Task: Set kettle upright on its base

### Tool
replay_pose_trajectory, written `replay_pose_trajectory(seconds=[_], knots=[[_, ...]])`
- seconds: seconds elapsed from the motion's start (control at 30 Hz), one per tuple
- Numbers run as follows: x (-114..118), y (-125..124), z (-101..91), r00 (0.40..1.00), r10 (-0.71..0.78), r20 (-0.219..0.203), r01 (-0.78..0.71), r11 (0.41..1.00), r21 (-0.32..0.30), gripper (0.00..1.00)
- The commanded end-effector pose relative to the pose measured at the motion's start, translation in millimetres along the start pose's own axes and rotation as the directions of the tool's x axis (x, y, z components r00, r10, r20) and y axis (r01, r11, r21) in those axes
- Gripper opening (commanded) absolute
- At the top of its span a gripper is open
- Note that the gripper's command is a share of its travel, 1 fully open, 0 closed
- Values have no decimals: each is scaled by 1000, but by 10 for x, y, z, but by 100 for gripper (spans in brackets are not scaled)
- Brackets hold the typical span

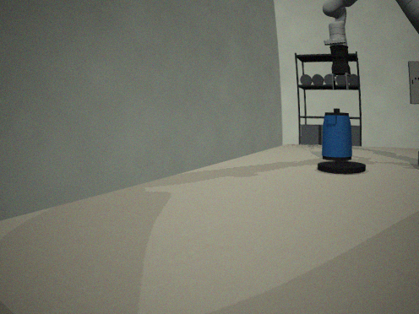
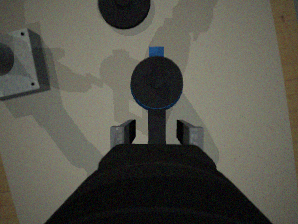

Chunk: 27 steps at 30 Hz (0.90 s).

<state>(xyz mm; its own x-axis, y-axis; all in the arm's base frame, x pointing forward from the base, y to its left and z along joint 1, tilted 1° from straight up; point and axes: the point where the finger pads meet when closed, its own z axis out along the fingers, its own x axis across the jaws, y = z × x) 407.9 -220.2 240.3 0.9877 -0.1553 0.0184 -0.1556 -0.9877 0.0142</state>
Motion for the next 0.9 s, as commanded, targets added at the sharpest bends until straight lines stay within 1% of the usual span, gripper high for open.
replay_pose_trajectory(seconds=[0.0, 0.43, 0.5, 0.7, 0.87], knots=[[4, -10, 109, 1000, -3, -1, 3, 1000, 4, 100], [-2, -18, 732, 1000, -4, 3, 4, 1000, 5, 100], [-2, -18, 732, 1000, -4, 3, 4, 1000, 5, 100], [-3, -21, 942, 1000, -4, 3, 4, 1000, 5, 100], [1, -22, 1017, 1000, -4, 0, 4, 1000, 5, 100]])
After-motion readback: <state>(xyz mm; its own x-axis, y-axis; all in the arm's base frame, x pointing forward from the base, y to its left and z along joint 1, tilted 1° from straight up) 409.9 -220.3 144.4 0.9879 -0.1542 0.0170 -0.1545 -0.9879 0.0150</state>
